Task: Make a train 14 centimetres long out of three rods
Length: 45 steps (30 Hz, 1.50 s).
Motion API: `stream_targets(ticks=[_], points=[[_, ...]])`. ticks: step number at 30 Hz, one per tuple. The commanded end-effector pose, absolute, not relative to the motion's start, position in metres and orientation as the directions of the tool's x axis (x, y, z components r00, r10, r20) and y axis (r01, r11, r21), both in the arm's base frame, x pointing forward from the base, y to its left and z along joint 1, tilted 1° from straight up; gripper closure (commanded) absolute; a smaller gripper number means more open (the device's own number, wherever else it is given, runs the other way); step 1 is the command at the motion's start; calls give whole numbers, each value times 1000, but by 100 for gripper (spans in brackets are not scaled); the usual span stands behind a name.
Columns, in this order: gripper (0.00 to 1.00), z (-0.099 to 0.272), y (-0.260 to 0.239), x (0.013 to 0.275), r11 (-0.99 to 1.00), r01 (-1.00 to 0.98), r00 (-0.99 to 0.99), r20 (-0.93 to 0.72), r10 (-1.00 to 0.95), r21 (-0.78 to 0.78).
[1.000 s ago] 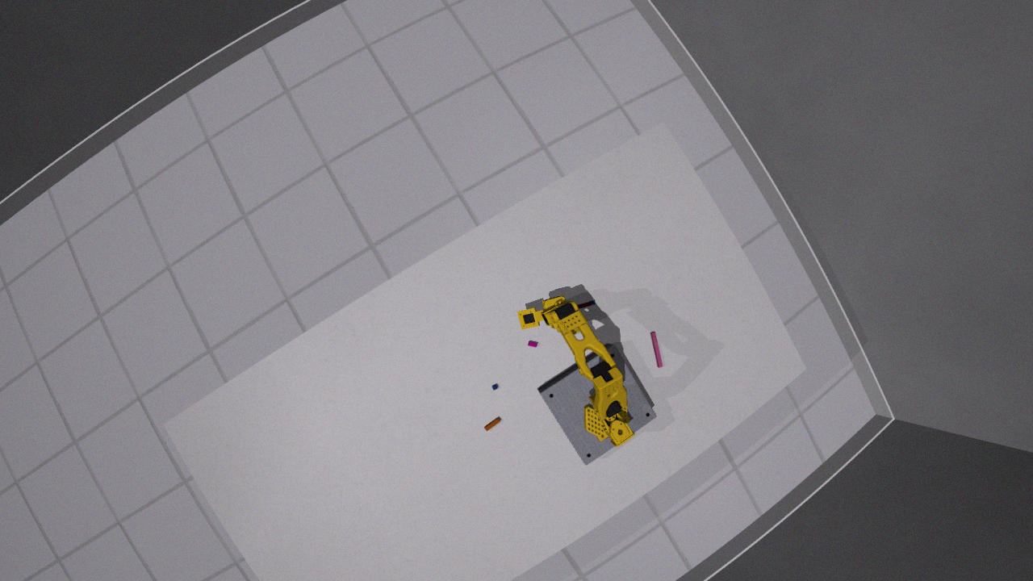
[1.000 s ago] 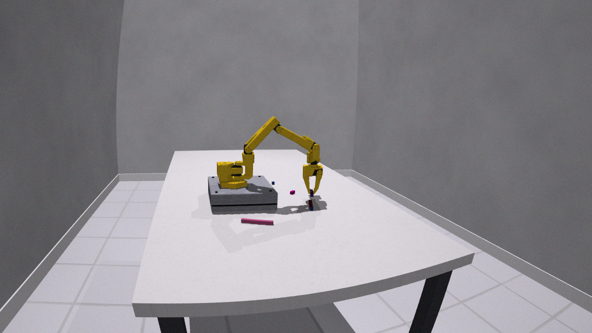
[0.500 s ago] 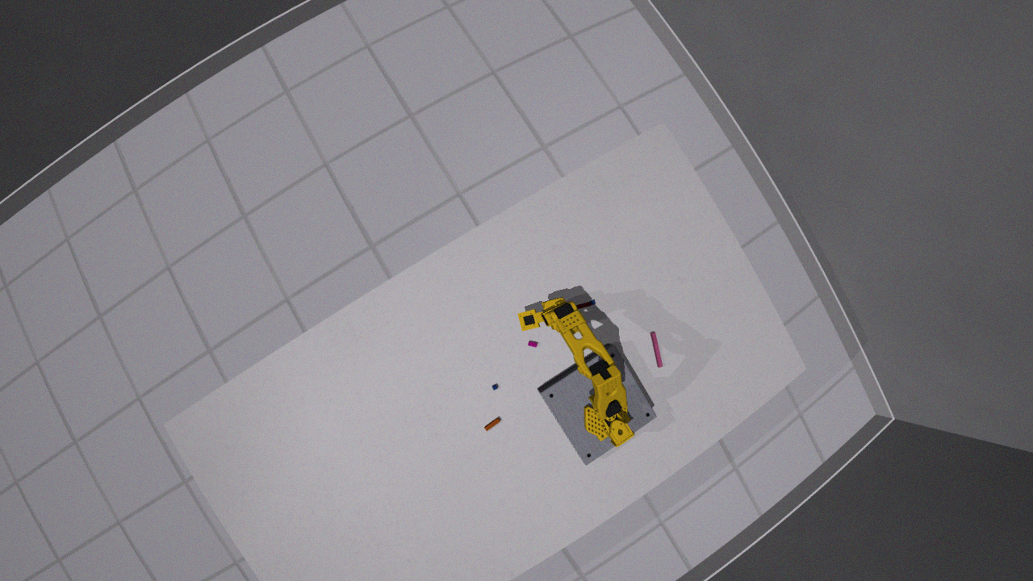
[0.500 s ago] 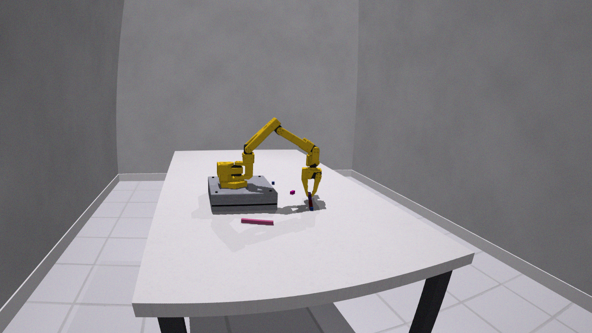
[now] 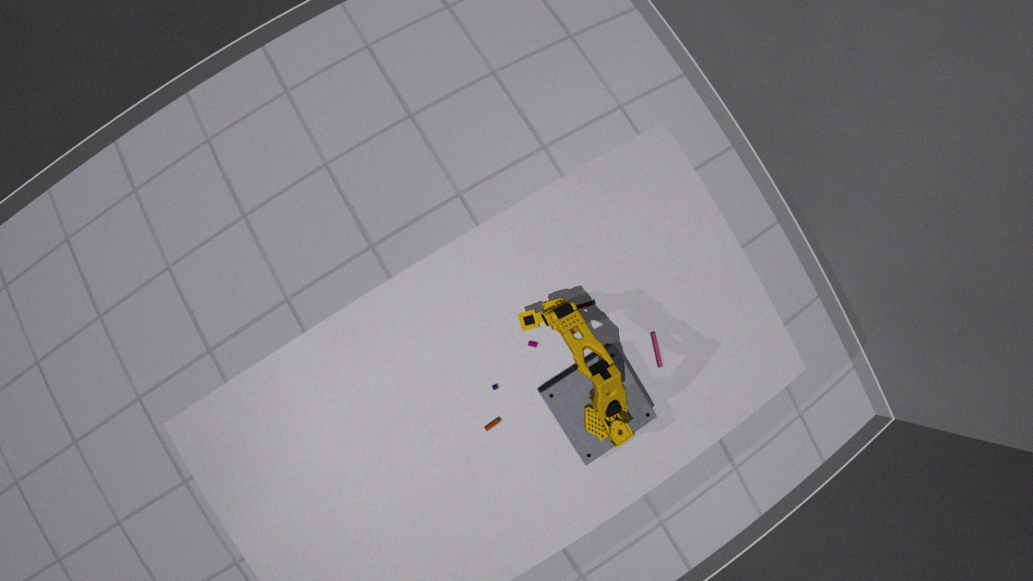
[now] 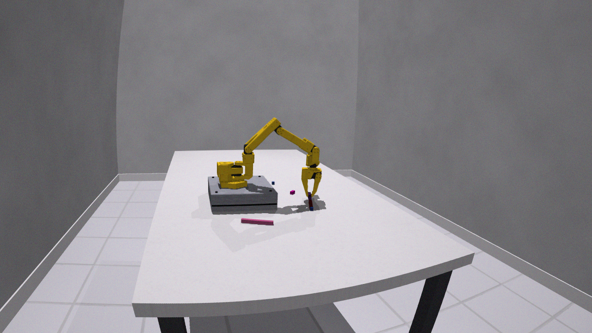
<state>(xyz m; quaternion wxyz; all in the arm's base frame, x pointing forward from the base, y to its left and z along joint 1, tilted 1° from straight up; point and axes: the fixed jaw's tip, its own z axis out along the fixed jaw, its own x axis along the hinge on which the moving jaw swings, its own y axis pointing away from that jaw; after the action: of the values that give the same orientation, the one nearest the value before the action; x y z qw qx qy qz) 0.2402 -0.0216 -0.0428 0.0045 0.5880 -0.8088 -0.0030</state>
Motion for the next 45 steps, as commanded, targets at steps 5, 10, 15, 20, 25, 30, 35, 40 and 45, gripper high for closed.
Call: stream_targets(ticks=[5, 10, 15, 20, 25, 30, 35, 40, 45], points=[[100, -47, -19, 237, 307, -951, -307, 7, -952, 29], [100, -47, -19, 237, 308, -951, -307, 7, -952, 29], [100, -47, -19, 238, 308, -951, -308, 7, -951, 29], [100, -47, -19, 238, 308, -951, -308, 7, -951, 29], [100, -47, -19, 238, 308, -951, -308, 7, -951, 29], [100, -44, -19, 242, 310, -951, -310, 3, -951, 13], [100, -44, -19, 242, 310, -951, -310, 3, -951, 13], [100, -44, -19, 242, 310, -951, -310, 3, -951, 13], [100, -44, -19, 242, 310, -951, -310, 3, -951, 13]])
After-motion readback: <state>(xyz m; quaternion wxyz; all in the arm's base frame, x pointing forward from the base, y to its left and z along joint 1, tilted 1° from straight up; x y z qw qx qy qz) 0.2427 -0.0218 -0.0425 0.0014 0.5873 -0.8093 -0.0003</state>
